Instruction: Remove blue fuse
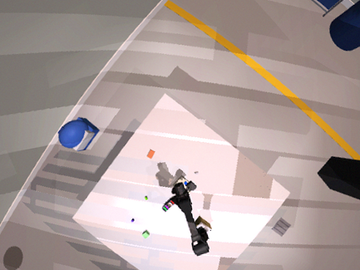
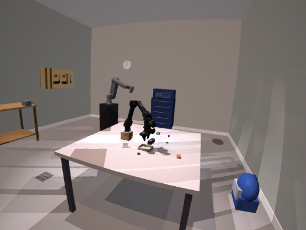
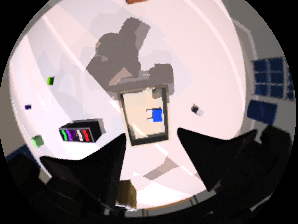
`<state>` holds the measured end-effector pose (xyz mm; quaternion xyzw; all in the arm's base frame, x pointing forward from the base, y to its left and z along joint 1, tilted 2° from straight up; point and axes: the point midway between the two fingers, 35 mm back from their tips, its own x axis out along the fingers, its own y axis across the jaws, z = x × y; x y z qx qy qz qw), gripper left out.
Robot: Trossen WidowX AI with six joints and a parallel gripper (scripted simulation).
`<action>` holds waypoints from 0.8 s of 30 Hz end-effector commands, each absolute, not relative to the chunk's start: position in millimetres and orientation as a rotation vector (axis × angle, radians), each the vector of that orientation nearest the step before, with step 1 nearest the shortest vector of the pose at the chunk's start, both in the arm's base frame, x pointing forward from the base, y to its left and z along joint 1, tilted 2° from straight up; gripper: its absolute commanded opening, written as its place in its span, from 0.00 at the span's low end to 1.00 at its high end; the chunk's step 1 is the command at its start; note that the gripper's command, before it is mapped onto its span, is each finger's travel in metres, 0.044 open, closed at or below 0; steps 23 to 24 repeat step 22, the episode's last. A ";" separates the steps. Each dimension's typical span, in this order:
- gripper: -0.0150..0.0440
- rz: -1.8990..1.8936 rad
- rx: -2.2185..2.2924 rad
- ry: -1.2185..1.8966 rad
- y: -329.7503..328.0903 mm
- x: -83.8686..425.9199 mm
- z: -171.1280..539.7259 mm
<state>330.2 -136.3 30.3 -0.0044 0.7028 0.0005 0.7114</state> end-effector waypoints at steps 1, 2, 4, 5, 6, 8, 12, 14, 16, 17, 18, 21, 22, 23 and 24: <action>0.81 0.006 -0.011 1.577 -135.7 326.8 29.3; 0.81 0.006 -0.011 1.577 -135.7 326.8 29.3; 0.81 0.006 -0.011 1.577 -135.7 326.8 29.3; 0.81 0.005 -0.006 1.571 -135.3 327.8 29.2; 0.81 0.005 -0.006 1.571 -135.3 327.8 29.2; 0.81 0.005 -0.006 1.571 -135.3 327.8 29.2; 0.81 0.005 -0.006 1.571 -135.3 327.8 29.2; 0.81 0.005 -0.006 1.571 -135.3 327.8 29.2; 0.81 0.005 -0.006 1.571 -135.3 327.8 29.2; 0.81 0.005 -0.006 1.571 -135.3 327.8 29.2; 0.81 0.005 -0.006 1.571 -135.3 327.8 29.2; 0.81 0.005 -0.006 1.571 -135.3 327.8 29.2; 0.81 0.005 -0.006 1.571 -135.3 327.8 29.2; 0.81 0.005 -0.006 1.571 -135.3 327.8 29.2; 0.81 0.005 -0.006 1.571 -135.3 327.8 29.2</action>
